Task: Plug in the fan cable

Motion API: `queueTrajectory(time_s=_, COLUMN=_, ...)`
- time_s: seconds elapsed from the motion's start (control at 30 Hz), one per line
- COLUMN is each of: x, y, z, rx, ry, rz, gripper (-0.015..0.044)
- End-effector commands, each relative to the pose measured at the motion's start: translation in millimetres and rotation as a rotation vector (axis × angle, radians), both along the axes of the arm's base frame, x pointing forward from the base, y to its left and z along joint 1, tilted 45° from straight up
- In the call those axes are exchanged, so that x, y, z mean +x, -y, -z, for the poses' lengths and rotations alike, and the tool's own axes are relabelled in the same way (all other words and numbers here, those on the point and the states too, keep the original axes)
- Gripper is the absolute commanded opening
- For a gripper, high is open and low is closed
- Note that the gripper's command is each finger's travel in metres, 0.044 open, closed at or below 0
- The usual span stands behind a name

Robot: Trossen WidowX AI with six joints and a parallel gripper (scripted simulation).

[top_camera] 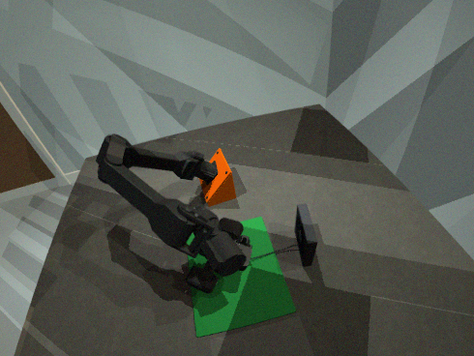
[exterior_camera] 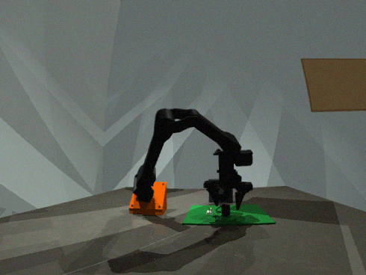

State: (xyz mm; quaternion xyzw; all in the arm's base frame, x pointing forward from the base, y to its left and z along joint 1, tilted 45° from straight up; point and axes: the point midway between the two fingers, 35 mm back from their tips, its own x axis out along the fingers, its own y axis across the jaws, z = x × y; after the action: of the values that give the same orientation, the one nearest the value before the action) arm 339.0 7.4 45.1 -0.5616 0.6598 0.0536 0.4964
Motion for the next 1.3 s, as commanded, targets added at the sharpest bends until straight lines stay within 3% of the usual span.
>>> queueTrajectory(time_s=0.0, x=1, y=5, z=5, rx=-0.005, ry=-0.002, rz=-0.004, gripper=0.0440)
queueTrajectory(time_s=0.3, x=1, y=13, z=12, rx=-0.006, ry=-0.002, rz=-0.004, gripper=0.0440)
queueTrajectory(time_s=0.87, x=1, y=11, z=10, rx=-0.002, ry=-0.001, rz=0.001, gripper=0.0000)
queueTrajectory(time_s=1.27, x=-5, y=-24, z=-25, rx=-0.004, ry=-0.003, rz=-0.004, gripper=0.0000)
